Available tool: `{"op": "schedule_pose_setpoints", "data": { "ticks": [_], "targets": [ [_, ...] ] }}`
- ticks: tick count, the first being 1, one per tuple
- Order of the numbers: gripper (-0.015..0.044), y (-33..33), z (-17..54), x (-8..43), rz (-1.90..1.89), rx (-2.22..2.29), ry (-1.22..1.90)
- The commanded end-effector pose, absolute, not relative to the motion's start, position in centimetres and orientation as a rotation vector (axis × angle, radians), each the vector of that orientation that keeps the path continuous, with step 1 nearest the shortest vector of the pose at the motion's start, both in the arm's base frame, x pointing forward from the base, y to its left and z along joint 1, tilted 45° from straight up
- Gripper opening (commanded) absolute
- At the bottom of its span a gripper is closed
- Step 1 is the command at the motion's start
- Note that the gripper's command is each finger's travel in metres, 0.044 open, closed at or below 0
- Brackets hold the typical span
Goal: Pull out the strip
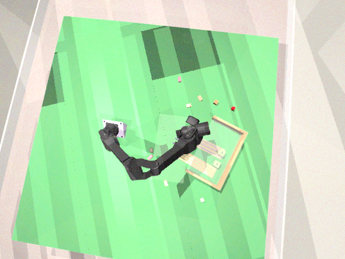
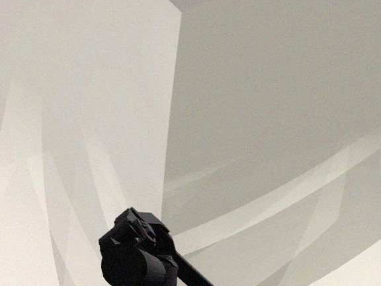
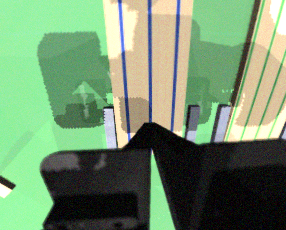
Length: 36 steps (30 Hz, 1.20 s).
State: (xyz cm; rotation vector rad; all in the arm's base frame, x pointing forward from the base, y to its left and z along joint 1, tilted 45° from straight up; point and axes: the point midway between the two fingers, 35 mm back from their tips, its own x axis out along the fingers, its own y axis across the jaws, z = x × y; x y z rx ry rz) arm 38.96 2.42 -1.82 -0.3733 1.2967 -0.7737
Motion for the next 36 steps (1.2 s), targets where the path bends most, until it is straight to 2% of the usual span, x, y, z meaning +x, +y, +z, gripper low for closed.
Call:
{"op": "schedule_pose_setpoints", "data": {
  "ticks": [1,13,36],
  "targets": [
    [0.0000,2.0,-2.1,39.0,-0.781,-0.379,1.301],
    [0.0000,2.0,-2.2,39.2,-0.781,-0.379,1.301],
    [0.0000,2.7,-3.3,36.0,-0.781,-0.379,1.303]
  ]
}}
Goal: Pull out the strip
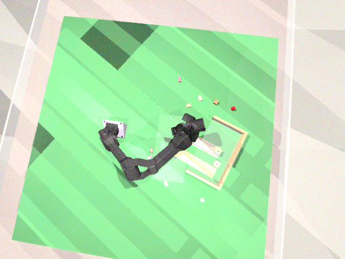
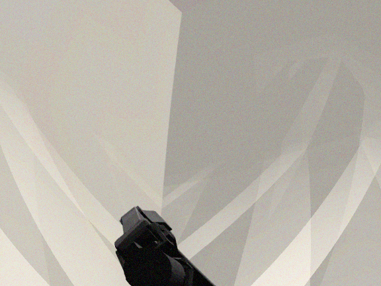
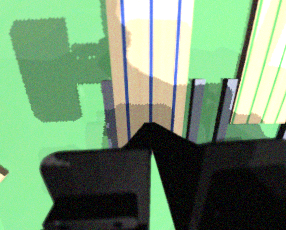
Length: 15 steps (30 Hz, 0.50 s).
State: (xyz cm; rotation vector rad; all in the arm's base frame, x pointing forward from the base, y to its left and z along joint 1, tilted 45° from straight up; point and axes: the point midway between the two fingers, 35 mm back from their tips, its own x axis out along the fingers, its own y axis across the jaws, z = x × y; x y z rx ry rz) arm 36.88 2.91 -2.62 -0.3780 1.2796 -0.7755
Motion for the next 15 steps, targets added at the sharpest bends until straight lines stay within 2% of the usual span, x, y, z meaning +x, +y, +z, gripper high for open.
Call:
{"op": "schedule_pose_setpoints", "data": {
  "ticks": [1,15],
  "targets": [
    [0.0000,2.7,-3.4,35.8,-0.781,-0.379,1.303],
    [0.0000,3.0,-4.0,33.8,-0.780,-0.379,1.304]
  ]
}}
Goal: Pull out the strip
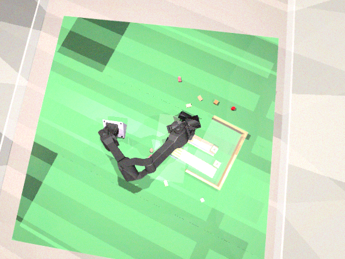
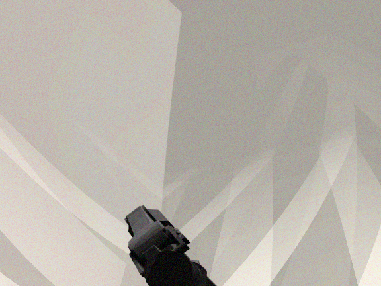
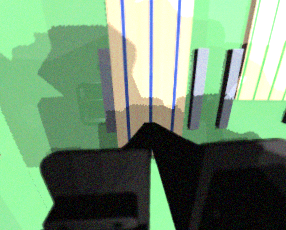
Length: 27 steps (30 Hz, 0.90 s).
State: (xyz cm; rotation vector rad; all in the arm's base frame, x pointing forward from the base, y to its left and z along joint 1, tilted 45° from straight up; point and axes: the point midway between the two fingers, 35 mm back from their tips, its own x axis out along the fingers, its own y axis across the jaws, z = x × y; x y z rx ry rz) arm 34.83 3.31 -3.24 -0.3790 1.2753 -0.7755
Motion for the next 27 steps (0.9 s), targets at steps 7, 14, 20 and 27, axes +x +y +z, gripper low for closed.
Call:
{"op": "schedule_pose_setpoints", "data": {
  "ticks": [7,14,20,27],
  "targets": [
    [0.0000,3.2,-4.3,32.8,-0.780,-0.379,1.304],
    [0.0000,3.4,-4.6,31.8,-0.780,-0.379,1.305],
    [0.0000,3.6,-4.8,30.9,-0.780,-0.379,1.305],
    [0.0000,3.8,-5.1,29.9,-0.780,-0.379,1.306]
  ]
}}
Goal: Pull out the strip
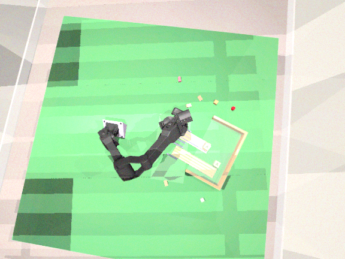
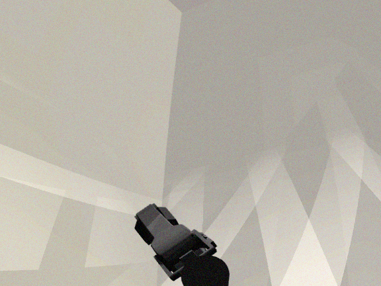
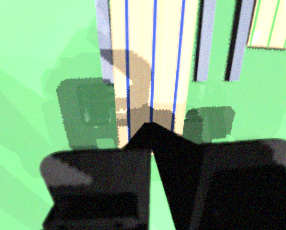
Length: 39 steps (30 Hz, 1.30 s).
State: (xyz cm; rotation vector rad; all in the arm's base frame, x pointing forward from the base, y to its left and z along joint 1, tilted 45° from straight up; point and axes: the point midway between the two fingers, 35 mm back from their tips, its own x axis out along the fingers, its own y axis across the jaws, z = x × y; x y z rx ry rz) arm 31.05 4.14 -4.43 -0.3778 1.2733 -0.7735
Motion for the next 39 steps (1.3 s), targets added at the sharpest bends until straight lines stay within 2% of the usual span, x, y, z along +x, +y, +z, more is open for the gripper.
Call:
{"op": "schedule_pose_setpoints", "data": {
  "ticks": [1,39],
  "targets": [
    [0.0000,3.8,-5.2,29.8,-0.780,-0.379,1.306],
    [0.0000,5.0,-6.8,24.2,-0.778,-0.379,1.309]
  ]
}}
